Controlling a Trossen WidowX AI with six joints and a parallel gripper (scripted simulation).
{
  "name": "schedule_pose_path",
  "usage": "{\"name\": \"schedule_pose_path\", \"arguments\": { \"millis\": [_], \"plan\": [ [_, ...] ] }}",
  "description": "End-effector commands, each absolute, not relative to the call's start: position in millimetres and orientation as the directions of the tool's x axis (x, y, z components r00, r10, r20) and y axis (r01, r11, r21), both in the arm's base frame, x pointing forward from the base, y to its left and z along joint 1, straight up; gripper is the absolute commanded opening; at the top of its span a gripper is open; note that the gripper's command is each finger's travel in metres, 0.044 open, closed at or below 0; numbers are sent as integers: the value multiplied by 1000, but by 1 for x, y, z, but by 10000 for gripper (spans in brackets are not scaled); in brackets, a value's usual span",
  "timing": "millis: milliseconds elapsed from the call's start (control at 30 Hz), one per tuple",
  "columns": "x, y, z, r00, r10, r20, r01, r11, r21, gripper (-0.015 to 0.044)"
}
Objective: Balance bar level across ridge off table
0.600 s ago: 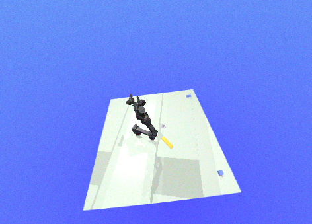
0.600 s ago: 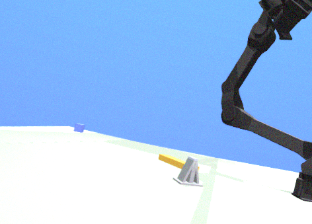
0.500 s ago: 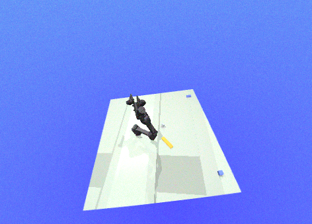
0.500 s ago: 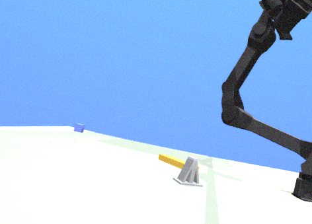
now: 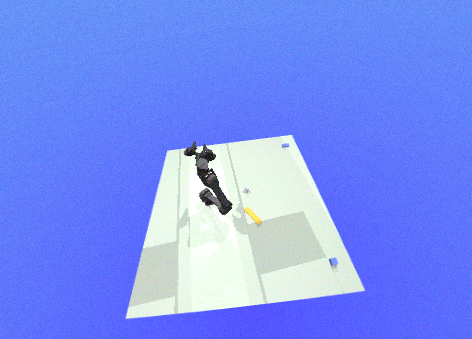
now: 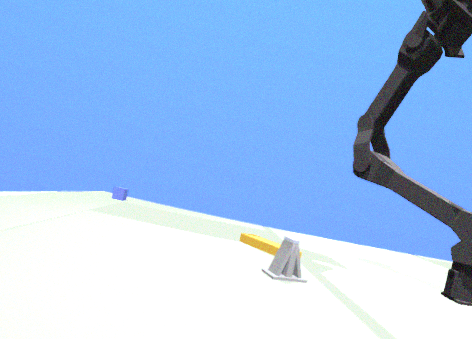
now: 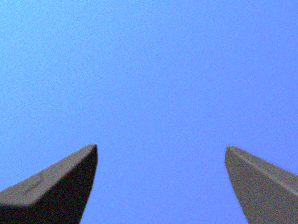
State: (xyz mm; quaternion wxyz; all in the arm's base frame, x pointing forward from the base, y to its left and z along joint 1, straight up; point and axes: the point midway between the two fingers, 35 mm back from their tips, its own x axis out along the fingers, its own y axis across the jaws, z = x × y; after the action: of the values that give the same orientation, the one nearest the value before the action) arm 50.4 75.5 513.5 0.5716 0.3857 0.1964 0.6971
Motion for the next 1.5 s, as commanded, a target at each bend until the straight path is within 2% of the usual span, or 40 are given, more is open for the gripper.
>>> {"name": "schedule_pose_path", "arguments": {
  "millis": [0,700,1467],
  "plan": [
    [44,84,513,-20,959,284,-681,-221,698,315],
    [35,130,502,195,974,119,-786,82,612,315],
    [68,183,475,455,888,-57,-760,422,494,315]
  ]
}}
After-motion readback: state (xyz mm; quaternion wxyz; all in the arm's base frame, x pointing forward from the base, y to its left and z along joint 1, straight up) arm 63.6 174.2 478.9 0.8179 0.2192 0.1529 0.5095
